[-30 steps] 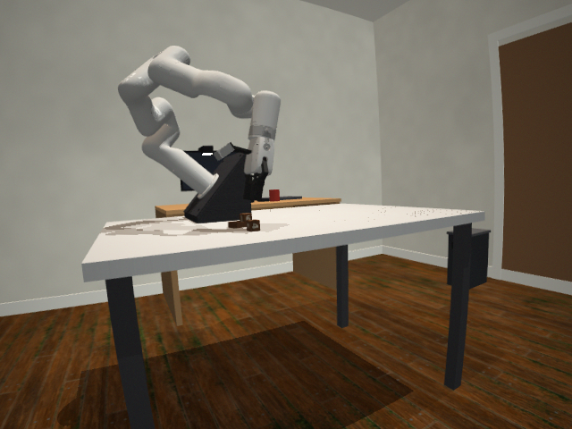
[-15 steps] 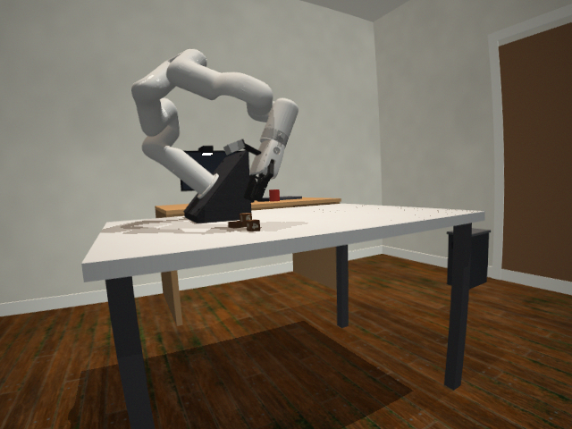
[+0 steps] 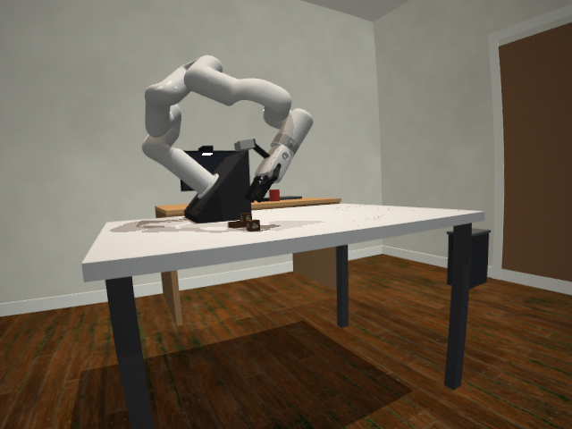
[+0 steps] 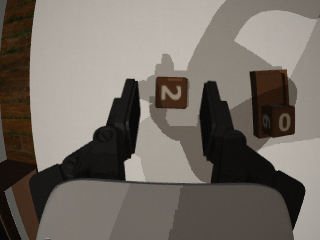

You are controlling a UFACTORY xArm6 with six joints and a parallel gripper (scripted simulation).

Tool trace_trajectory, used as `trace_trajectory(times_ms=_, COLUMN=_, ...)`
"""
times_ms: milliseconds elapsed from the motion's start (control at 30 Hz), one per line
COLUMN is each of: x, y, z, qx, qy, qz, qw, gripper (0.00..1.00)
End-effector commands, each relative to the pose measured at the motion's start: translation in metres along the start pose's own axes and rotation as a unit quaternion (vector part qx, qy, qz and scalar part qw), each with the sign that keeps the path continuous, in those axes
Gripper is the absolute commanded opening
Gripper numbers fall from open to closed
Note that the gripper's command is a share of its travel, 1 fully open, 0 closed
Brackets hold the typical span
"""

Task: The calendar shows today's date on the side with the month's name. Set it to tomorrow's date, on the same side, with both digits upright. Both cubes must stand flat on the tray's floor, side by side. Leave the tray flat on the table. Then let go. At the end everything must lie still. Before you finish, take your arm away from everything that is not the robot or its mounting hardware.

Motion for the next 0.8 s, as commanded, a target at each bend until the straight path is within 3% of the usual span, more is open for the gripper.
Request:
trace_trajectory(times_ms=0, x=-0.0037, y=0.0017, z=-0.0007, qx=-0.003, qy=-0.001, qz=0.045, qw=0.999, gripper=0.47)
trace_trajectory(times_ms=133, x=-0.0042, y=0.0014, z=-0.0011, qx=-0.003, qy=-0.001, qz=0.052, qw=0.999, gripper=0.47)
trace_trajectory(times_ms=267, x=-0.0062, y=0.0003, z=-0.0026, qx=-0.004, qy=0.0, qz=0.099, qw=0.995, gripper=0.47)
trace_trajectory(times_ms=333, x=-0.0062, y=0.0003, z=-0.0026, qx=-0.004, qy=0.0, qz=0.099, qw=0.995, gripper=0.47)
trace_trajectory(times_ms=500, x=-0.0086, y=0.0006, z=-0.0009, qx=-0.005, qy=-0.001, qz=0.162, qw=0.987, gripper=0.47)
trace_trajectory(times_ms=767, x=-0.0112, y=0.0001, z=-0.0008, qx=-0.005, qy=-0.001, qz=0.164, qw=0.986, gripper=0.47)
Point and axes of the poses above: the point where the finger pads meet when closed, its own y axis back along the fingers, its own z axis across the jaws, x = y × z, the point moved 1 cm from there along y, back along the fingers, and after that the axes turned 1 degree about y, right-handed, at the moved point
